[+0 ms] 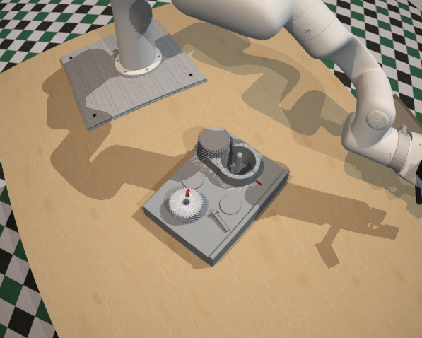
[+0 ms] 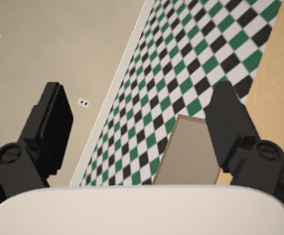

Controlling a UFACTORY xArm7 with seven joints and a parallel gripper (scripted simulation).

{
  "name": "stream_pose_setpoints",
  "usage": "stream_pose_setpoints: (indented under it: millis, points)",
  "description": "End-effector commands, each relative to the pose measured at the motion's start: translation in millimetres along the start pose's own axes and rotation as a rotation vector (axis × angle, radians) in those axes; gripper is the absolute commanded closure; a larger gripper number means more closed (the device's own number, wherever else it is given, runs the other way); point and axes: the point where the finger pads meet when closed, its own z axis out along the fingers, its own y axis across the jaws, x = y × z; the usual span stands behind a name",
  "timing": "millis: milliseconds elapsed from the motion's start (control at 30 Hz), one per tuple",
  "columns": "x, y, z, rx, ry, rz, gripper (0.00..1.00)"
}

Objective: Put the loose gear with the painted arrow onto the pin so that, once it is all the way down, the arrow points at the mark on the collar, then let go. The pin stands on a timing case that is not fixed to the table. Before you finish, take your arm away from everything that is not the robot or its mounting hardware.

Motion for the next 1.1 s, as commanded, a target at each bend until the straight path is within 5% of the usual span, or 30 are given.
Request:
stream_pose_setpoints:
  millis: [0,700,1067]
  points:
    - [2.7,-2.9,0.6,0.004,0.004,-0.002,0.0]
    - [4.0,-4.8,0.0,0.009,0.0,-0.004,0.0]
    - [25.6,-40.8,-15.7,0.094,-0.085,-0.053,0.0]
